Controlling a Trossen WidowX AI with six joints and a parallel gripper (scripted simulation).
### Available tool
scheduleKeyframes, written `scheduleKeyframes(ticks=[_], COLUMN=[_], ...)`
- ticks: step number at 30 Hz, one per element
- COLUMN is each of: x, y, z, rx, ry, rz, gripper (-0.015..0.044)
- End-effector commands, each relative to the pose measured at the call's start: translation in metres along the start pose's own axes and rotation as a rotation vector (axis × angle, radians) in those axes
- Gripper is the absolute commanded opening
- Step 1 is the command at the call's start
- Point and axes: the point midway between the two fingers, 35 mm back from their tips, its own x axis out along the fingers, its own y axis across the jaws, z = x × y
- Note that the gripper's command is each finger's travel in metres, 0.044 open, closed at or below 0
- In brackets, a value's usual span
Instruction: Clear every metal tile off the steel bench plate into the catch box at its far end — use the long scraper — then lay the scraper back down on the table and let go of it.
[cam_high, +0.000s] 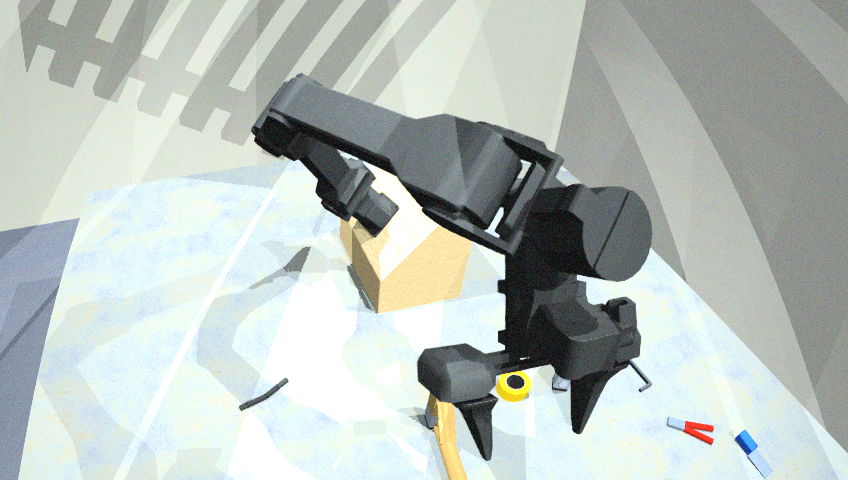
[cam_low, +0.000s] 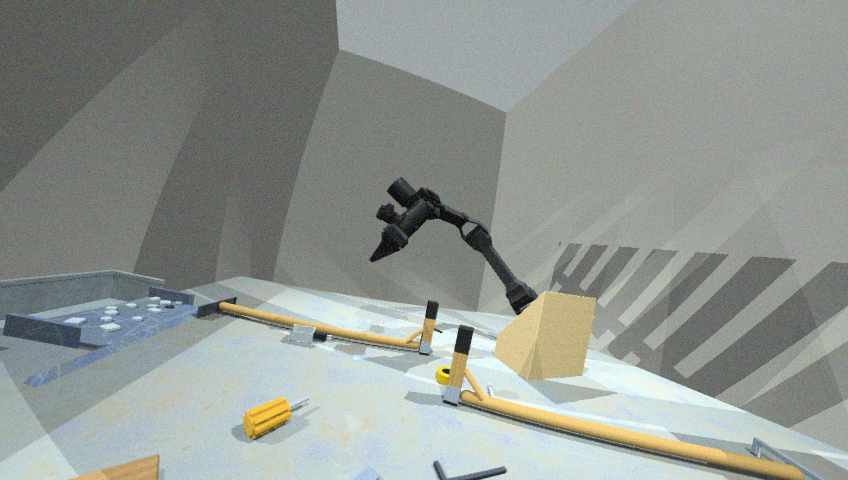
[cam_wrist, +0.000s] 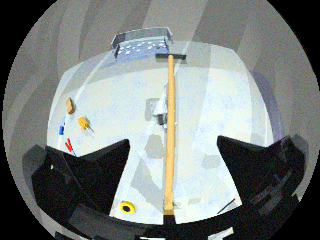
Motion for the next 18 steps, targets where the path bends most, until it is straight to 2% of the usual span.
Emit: scheduleKeyframes(ticks=[1, 18], x=[0.017, 0.082], y=[-0.003, -0.015], z=[-0.003, -0.023], rx=[0.018, 0.075], ry=[0.041, 0.201], rz=[-0.003, -0.02], gripper=[0.044, 0.044])
